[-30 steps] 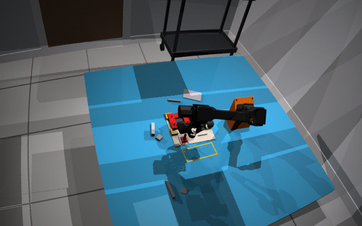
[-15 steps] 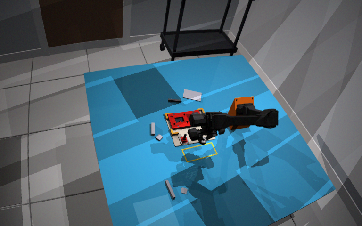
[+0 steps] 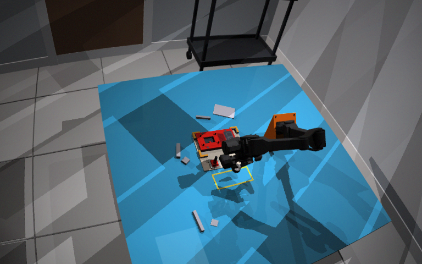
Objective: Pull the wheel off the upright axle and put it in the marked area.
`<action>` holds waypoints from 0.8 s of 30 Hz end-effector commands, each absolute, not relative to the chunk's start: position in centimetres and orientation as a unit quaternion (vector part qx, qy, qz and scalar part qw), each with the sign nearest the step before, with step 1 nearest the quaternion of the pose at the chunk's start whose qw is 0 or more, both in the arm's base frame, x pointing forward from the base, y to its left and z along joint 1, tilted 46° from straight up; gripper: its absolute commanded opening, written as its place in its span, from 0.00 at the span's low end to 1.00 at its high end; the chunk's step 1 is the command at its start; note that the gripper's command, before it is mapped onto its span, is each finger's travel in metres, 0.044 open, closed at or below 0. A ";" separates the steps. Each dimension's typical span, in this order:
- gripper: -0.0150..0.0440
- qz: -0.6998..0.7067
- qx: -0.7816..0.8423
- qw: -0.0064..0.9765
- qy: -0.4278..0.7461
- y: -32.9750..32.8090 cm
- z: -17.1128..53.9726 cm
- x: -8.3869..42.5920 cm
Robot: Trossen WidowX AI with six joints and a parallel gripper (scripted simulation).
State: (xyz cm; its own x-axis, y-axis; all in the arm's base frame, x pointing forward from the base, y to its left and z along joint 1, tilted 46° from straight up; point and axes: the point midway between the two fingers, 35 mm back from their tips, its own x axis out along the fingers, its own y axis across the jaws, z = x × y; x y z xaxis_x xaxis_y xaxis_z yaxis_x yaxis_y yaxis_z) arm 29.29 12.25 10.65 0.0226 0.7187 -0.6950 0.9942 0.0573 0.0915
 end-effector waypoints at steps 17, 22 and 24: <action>0.25 -0.229 0.647 0.298 0.664 18.0 5.1 29.0; 0.43 -0.228 0.646 0.298 0.665 17.8 5.4 29.1; 0.52 -0.228 0.646 0.298 0.665 17.8 5.4 29.1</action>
State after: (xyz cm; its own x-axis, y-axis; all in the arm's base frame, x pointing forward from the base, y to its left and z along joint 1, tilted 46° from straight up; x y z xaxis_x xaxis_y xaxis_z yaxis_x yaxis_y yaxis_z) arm 29.09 17.83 5.39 0.0135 0.7237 -0.6899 0.9949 0.0592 0.0816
